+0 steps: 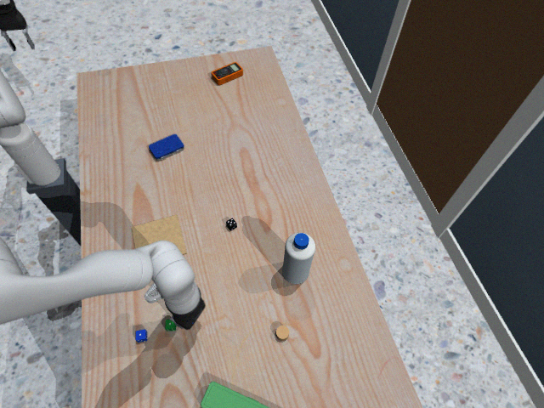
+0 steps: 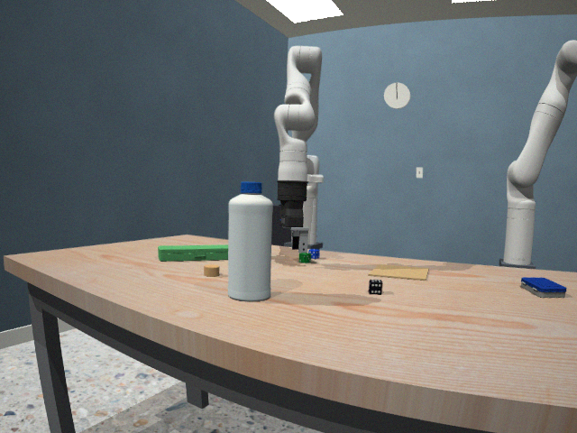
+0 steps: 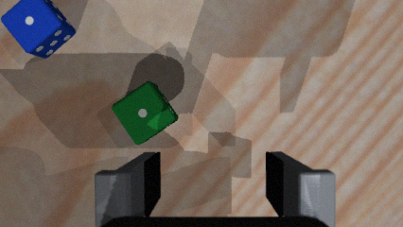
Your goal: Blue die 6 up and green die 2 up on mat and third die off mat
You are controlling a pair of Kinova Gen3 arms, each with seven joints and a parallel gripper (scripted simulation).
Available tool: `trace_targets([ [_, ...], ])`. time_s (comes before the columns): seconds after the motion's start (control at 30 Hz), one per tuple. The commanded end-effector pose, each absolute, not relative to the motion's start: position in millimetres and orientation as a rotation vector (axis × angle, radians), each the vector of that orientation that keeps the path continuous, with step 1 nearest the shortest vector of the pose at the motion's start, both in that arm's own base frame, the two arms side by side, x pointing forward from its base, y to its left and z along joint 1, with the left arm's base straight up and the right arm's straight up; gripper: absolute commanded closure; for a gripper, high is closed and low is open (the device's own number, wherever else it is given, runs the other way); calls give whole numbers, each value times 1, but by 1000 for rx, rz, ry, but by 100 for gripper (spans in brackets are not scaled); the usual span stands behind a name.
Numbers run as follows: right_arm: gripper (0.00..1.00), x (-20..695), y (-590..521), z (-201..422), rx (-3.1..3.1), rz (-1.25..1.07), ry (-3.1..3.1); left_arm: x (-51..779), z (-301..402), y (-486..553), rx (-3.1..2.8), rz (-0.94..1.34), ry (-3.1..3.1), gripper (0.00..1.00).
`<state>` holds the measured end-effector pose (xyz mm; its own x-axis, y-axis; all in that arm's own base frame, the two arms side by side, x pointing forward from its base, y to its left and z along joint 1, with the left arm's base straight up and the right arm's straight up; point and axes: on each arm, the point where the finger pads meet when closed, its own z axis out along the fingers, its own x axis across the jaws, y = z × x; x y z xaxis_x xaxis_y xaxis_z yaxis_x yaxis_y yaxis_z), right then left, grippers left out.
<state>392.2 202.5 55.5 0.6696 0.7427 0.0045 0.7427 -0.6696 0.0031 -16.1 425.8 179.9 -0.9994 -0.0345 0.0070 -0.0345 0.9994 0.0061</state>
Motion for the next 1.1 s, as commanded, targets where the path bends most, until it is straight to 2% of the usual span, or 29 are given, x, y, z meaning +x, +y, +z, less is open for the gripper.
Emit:
trace_targets([
  [0.0, 0, 396, 212, 54, 2872, 0, 1274, -14, 180, 425, 50, 0, -3141, 0],
  [1.07, 0, 462, 299, 54, 2872, 0, 1274, -14, 180, 425, 50, 0, -3141, 0],
])
